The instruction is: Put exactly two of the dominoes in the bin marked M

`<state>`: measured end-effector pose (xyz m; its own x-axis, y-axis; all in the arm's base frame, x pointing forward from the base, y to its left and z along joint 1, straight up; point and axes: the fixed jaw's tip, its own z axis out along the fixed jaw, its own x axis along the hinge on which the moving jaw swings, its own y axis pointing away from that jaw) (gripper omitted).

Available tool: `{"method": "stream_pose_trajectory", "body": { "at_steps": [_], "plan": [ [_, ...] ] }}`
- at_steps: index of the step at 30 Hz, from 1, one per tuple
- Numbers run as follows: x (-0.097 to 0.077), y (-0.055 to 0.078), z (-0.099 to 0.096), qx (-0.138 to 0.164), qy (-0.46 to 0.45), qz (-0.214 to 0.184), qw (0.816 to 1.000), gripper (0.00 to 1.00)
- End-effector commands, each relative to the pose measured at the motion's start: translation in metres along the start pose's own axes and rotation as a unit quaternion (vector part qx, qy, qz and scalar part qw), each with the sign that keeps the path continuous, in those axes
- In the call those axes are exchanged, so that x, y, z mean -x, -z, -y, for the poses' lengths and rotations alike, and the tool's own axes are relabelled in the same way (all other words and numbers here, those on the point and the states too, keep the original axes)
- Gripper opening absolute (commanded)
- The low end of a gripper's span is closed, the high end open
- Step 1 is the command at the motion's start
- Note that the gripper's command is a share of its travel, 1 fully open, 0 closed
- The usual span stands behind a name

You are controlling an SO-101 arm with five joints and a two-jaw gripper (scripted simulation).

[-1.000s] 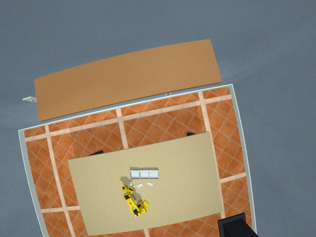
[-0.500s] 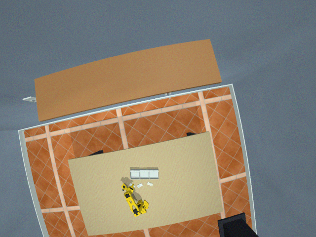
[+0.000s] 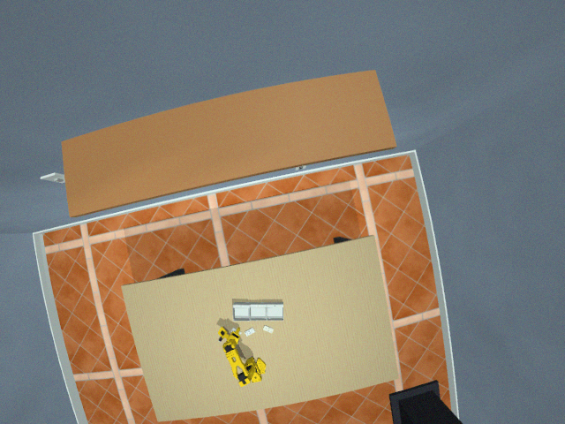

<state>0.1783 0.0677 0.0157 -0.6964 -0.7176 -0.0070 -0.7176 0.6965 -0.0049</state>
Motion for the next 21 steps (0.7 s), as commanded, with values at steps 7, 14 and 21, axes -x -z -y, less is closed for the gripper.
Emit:
{"method": "stream_pose_trajectory", "body": {
  "at_steps": [7, 14, 21],
  "plan": [
    [0.004, -0.0002, -0.0003, -0.006, 0.009, 0.012, 1.0, 0.29],
    [0.0029, -0.0072, -0.0008, -0.001, 0.009, 0.004, 1.0, 0.29],
    [0.0029, -0.0072, -0.0008, -0.001, 0.009, 0.004, 1.0, 0.29]
  ]
}}
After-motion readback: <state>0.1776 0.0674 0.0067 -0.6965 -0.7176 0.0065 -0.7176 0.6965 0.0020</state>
